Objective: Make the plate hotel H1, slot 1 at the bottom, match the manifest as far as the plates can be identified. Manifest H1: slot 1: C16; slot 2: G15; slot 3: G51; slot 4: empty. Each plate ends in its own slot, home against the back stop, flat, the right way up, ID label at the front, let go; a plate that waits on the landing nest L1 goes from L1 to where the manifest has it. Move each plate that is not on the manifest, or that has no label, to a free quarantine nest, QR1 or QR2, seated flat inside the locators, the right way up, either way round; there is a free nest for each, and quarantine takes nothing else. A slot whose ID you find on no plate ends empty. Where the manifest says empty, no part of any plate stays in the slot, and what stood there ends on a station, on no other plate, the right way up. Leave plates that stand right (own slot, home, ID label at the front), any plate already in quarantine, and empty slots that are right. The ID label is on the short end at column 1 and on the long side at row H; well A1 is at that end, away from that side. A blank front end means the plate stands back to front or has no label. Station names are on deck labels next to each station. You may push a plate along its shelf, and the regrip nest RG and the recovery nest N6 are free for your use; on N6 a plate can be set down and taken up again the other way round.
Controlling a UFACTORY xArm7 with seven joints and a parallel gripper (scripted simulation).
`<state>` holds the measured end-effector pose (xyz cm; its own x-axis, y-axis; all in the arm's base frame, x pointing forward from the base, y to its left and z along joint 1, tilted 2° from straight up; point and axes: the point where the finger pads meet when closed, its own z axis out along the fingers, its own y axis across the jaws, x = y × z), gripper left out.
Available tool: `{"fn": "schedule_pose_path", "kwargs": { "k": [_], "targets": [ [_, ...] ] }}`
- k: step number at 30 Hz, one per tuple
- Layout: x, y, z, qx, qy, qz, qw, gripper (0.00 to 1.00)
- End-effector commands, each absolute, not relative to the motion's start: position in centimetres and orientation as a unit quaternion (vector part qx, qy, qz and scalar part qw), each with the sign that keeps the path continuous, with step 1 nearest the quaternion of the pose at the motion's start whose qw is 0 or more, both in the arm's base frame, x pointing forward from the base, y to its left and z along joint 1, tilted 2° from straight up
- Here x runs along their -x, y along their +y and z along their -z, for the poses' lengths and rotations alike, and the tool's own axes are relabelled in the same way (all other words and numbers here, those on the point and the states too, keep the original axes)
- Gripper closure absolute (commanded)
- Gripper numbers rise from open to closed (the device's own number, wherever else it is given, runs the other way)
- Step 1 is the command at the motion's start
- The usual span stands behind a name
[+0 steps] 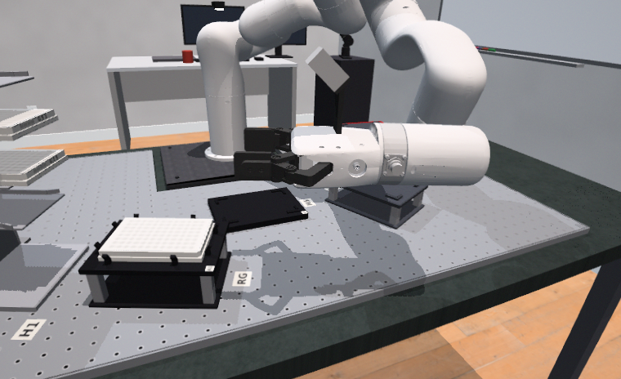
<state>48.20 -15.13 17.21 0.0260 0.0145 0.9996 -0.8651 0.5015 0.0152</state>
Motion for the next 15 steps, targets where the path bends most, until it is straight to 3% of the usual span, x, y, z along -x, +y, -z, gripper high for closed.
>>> {"fn": "schedule_pose_path", "kwargs": {
  "k": [1,15],
  "targets": [
    [-48.7,-14.5,-17.4,-0.352,-0.603,-0.354,0.622,0.00],
    [-49.7,-12.7,-17.3,-0.352,-0.603,-0.354,0.622,0.00]
  ]
}}
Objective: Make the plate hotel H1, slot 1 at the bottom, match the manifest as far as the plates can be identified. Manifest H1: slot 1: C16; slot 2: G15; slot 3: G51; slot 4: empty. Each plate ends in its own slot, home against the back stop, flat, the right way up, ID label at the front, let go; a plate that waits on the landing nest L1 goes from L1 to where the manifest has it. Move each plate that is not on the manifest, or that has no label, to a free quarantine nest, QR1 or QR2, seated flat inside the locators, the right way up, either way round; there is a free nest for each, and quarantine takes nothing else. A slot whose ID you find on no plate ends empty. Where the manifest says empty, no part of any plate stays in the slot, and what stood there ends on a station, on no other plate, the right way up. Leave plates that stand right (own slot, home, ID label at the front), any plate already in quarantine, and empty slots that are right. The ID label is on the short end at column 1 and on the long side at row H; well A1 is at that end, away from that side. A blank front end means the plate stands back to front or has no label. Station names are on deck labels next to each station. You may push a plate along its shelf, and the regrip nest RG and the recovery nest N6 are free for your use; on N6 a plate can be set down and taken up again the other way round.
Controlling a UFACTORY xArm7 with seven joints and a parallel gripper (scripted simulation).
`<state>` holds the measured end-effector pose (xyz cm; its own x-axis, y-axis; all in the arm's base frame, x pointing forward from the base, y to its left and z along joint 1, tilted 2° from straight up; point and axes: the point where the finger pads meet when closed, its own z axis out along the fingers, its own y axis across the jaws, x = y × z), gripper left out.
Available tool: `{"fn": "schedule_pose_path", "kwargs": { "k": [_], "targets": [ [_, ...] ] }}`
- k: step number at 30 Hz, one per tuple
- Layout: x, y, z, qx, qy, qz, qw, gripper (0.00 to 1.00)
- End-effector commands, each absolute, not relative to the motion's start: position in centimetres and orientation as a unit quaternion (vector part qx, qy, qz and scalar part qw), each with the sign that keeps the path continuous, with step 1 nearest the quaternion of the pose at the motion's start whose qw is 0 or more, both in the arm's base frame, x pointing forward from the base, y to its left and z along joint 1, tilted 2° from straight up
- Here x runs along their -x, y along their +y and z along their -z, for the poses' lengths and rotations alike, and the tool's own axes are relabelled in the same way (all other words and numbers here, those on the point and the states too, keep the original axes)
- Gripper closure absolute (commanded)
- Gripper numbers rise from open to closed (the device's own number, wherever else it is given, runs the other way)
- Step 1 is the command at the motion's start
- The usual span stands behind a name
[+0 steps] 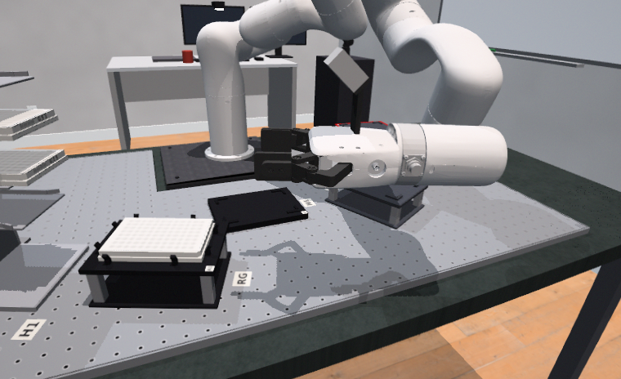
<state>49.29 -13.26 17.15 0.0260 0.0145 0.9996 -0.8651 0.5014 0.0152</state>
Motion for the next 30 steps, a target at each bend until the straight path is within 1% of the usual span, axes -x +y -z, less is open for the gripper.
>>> {"fn": "schedule_pose_path", "kwargs": {
  "k": [1,7,30],
  "targets": [
    [-49.8,-12.6,-17.3,-0.352,-0.603,-0.354,0.622,0.00],
    [-49.9,-12.3,-17.3,-0.352,-0.603,-0.354,0.622,0.00],
    [-49.8,-12.4,-11.7,-0.352,-0.603,-0.354,0.622,0.00]
  ]
}}
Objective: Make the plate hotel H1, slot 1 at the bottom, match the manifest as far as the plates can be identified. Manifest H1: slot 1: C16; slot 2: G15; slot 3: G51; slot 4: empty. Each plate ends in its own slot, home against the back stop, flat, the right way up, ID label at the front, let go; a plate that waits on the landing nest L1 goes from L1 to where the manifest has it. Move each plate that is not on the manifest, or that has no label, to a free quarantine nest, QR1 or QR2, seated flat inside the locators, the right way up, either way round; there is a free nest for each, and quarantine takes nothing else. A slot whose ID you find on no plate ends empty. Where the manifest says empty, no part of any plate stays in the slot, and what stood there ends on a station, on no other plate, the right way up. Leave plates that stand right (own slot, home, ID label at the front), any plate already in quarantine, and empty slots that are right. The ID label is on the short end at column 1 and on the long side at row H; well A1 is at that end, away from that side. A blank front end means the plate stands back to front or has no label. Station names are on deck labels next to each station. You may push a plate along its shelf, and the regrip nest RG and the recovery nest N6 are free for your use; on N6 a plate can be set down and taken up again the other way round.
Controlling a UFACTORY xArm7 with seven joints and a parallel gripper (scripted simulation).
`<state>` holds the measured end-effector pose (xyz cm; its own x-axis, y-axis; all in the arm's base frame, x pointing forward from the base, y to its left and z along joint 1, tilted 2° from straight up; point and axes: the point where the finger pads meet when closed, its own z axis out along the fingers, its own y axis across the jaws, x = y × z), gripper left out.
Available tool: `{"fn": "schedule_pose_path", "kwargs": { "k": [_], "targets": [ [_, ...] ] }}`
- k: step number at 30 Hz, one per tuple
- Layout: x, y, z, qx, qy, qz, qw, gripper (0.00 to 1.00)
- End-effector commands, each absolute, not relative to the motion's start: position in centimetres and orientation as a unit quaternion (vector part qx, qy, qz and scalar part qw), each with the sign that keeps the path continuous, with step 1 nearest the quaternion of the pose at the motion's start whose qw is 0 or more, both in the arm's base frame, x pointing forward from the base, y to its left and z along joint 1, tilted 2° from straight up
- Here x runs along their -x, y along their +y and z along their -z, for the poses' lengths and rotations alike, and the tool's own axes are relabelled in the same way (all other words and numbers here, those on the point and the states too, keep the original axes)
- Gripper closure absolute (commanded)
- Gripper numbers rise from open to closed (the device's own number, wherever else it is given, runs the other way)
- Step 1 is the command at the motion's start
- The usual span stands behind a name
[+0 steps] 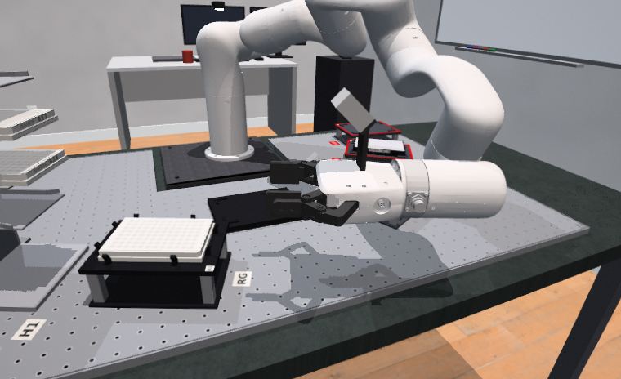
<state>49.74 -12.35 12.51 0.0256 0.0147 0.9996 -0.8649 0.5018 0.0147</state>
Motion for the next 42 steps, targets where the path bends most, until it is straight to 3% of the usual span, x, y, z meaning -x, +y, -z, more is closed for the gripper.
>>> {"fn": "schedule_pose_path", "kwargs": {
  "k": [1,22,42],
  "targets": [
    [-49.8,-12.4,-11.5,-0.352,-0.603,-0.354,0.622,0.00],
    [-49.7,-12.4,-6.5,-0.352,-0.603,-0.354,0.622,0.00],
    [-49.7,-12.4,-6.5,-0.352,-0.603,-0.354,0.622,0.00]
  ]
}}
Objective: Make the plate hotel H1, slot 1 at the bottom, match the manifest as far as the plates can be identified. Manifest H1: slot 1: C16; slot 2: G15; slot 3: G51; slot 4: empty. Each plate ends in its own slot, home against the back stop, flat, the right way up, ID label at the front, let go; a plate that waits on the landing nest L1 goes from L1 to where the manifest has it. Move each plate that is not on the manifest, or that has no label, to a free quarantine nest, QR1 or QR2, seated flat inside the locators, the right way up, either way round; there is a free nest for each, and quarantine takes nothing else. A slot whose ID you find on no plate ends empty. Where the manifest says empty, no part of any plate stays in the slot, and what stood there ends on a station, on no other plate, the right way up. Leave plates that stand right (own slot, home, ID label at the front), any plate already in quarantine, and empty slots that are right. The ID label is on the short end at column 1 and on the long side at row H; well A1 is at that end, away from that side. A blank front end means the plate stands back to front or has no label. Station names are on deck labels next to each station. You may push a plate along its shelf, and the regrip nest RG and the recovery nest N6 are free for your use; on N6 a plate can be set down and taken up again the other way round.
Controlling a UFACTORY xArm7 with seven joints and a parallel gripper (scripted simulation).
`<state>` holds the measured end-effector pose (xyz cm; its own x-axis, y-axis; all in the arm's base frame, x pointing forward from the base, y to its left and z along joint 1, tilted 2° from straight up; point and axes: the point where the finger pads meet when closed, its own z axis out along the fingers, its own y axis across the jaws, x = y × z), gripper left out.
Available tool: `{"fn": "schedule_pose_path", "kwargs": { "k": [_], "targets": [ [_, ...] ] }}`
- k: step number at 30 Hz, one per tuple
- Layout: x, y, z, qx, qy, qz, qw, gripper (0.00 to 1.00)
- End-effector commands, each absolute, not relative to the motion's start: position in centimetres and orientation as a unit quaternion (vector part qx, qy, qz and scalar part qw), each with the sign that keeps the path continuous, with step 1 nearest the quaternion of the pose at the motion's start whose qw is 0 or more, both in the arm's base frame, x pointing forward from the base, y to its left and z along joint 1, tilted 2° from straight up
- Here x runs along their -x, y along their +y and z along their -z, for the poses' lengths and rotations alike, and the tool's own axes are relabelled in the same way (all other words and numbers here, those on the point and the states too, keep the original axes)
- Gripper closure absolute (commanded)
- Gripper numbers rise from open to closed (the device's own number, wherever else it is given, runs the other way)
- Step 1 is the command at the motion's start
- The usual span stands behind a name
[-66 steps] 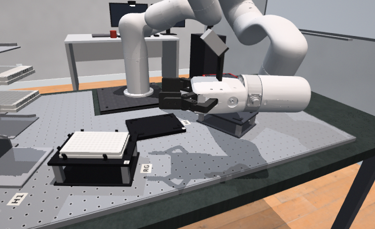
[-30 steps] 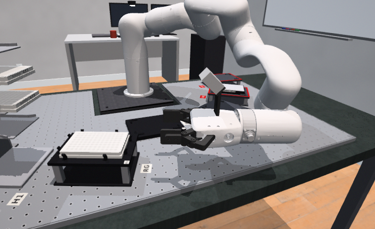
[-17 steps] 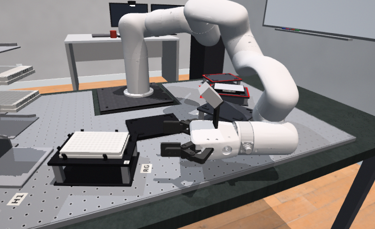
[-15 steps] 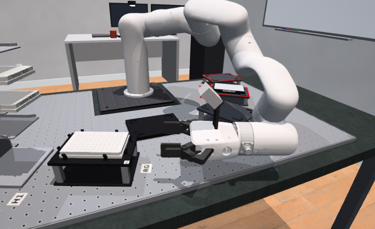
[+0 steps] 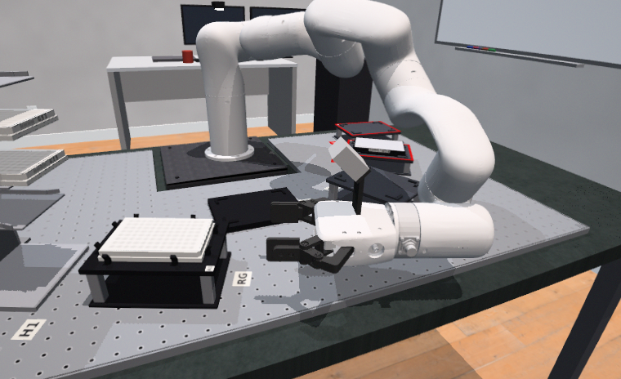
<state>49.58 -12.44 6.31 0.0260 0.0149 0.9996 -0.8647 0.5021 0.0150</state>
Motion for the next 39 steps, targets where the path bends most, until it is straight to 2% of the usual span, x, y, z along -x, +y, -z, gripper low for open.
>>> {"fn": "schedule_pose_path", "kwargs": {
  "k": [1,39],
  "targets": [
    [-49.7,-12.4,-6.5,-0.352,-0.603,-0.354,0.622,0.00],
    [-47.0,-17.1,-6.6,-0.352,-0.603,-0.354,0.622,0.00]
  ]
}}
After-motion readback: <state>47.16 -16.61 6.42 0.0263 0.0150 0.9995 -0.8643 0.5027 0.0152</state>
